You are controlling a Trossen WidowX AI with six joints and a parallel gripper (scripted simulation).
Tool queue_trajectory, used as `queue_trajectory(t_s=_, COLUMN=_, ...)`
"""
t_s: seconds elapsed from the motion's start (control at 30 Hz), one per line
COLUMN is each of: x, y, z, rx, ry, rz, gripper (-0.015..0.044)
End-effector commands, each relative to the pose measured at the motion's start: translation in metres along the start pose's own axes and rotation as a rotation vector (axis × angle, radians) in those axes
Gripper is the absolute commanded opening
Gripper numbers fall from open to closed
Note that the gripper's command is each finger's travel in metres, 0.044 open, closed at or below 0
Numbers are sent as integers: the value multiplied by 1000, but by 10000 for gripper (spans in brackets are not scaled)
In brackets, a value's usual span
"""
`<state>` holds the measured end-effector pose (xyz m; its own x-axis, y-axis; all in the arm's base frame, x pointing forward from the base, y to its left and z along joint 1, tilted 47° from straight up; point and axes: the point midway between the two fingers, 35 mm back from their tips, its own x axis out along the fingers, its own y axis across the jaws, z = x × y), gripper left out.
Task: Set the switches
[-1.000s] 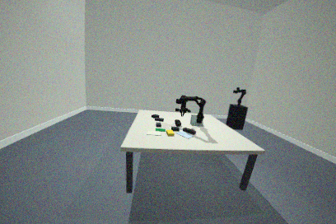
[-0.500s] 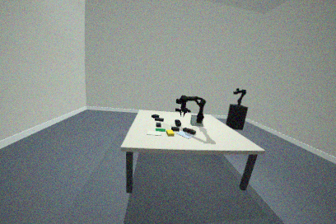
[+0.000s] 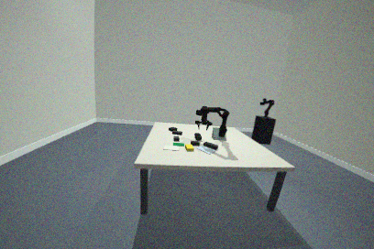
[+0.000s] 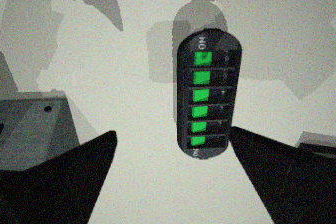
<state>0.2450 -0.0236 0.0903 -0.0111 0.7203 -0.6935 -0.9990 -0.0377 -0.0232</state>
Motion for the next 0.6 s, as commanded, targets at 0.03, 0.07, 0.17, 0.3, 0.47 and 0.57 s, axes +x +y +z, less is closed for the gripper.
queue_trajectory(t_s=0.03, x=9, y=1, z=10, rx=8, ry=11, rz=-51, gripper=309)
queue_trajectory(t_s=0.07, x=12, y=2, z=13, rx=10, ry=15, rz=-69, gripper=282)
queue_trajectory(t_s=0.17, x=20, y=3, z=22, rx=12, ry=20, rz=-122, gripper=204)
queue_trajectory(t_s=0.3, x=32, y=7, z=32, rx=21, ry=18, rz=-187, gripper=99)
queue_trajectory(t_s=0.47, x=45, y=13, z=47, rx=11, ry=-10, rz=-267, gripper=0)
queue_trajectory(t_s=0.57, x=49, y=15, z=51, rx=2, ry=-23, rz=-289, gripper=0)
